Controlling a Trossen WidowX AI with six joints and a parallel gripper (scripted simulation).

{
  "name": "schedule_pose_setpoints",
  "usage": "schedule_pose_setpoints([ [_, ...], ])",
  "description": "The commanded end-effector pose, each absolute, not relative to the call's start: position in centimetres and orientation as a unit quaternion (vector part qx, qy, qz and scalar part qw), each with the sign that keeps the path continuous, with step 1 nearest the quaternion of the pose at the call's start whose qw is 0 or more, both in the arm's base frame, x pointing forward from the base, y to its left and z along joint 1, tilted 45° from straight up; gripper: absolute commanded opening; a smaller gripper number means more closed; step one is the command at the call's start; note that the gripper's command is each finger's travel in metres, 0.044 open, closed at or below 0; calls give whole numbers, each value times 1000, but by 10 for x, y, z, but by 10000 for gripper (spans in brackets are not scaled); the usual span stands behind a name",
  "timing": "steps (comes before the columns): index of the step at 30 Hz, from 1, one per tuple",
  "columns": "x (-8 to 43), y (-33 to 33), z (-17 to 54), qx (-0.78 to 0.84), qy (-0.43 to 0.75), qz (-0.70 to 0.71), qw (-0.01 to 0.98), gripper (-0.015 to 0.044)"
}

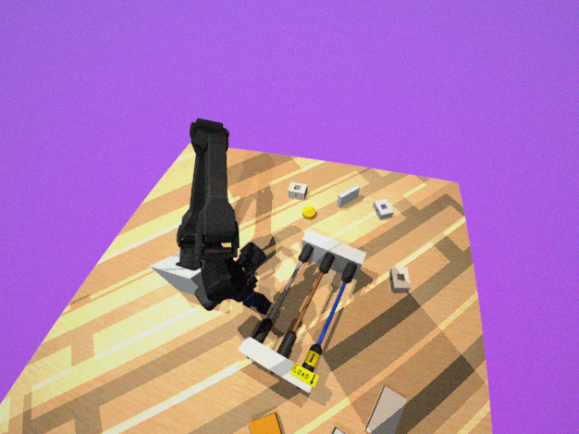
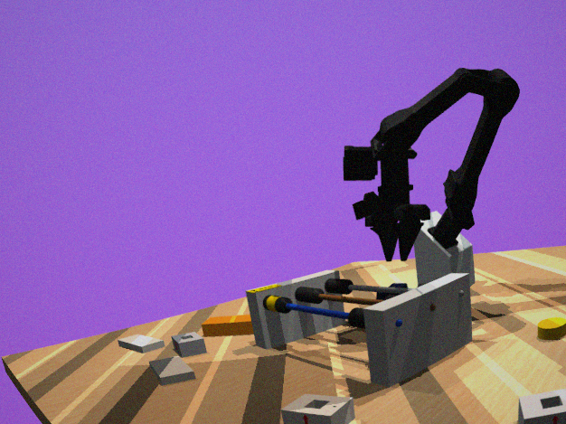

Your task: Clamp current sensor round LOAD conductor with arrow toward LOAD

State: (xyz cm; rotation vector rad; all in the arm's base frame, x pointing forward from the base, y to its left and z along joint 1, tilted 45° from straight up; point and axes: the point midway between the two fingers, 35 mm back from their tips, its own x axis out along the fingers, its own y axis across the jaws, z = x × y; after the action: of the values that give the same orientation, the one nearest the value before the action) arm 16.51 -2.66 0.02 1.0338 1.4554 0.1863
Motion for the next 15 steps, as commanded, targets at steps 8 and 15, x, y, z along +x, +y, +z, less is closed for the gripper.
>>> schedule_pose_setpoints([
  [8, 188, -31, 1, 651, 650, -271, 283, 320],
  [15, 191, -30, 0, 661, 638, -317, 235, 320],
])
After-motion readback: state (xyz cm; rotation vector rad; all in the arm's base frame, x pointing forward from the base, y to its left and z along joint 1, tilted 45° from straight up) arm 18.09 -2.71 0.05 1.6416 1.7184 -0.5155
